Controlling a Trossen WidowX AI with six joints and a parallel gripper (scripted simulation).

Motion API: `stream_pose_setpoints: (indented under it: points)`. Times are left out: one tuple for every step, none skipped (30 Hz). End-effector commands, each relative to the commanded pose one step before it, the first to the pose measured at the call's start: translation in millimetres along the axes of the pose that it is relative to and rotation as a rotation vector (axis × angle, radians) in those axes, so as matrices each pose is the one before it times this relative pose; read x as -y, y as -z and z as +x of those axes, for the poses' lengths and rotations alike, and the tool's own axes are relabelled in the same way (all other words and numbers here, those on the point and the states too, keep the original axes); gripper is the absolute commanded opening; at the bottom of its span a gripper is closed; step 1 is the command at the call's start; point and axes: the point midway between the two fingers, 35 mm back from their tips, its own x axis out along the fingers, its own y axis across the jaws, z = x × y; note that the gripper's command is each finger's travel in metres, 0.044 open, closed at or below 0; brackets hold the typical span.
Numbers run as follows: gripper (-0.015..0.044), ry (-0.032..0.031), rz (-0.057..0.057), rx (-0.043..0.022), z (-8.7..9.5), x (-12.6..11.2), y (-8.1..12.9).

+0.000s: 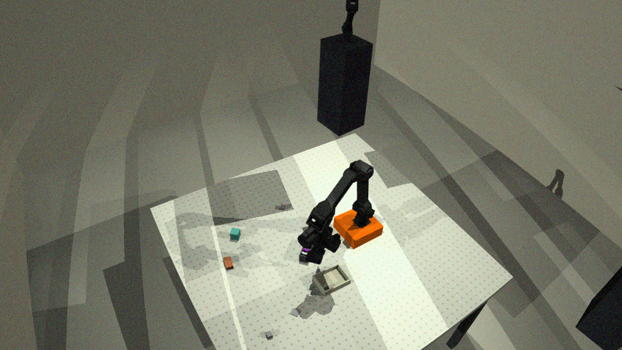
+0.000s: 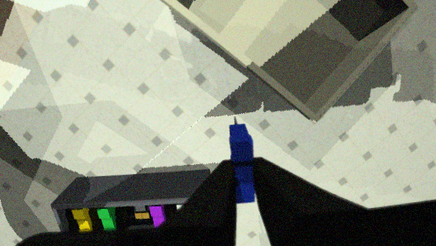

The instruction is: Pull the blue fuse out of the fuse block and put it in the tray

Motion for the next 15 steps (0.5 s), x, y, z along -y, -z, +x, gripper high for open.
stream_pose_setpoints:
  points:
    - [0.0,0.00497,0.0049,0.00458,-0.98,15.29,-19.66]
    - [0.0,0.00024,0.0,0.00049,0.04,3.11,-4.91]
    - [0.0,0.00023,0.0,0.0005,0.04,3.03,-4.99]
    - [0.0,0.00022,0.0,0.00051,0.05,2.94,-5.06]
    - [0.0,0.0002,0.0,0.00052,0.06,2.86,-5.14]
    - [0.0,0.00019,0.0,0.00053,0.07,2.77,-5.21]
    - [0.0,0.00017,0.0,0.00054,0.08,2.69,-5.28]
    - [0.0,0.00016,0.0,0.00055,0.09,2.6,-5.35]
    - [0.0,0.00014,0.0,0.00056,0.09,2.5,-5.42]
    - [0.0,0.00013,0.0,0.00057,0.1,2.41,-5.48]
    - [0.0,0.0001,0.0,0.00048,0.09,1.93,-4.6]
    - [0.0,0.00005,0.0,0.00029,0.06,1.13,-2.78]
    - [0.0,0.00002,0.0,0.0001,0.02,0.37,-0.93]
    - [0.0,0.0,0.0,0.0,0.0,0.0,0.0]
    - [0.0,0.0,0.0,0.0,0.0,0.0,0.0]
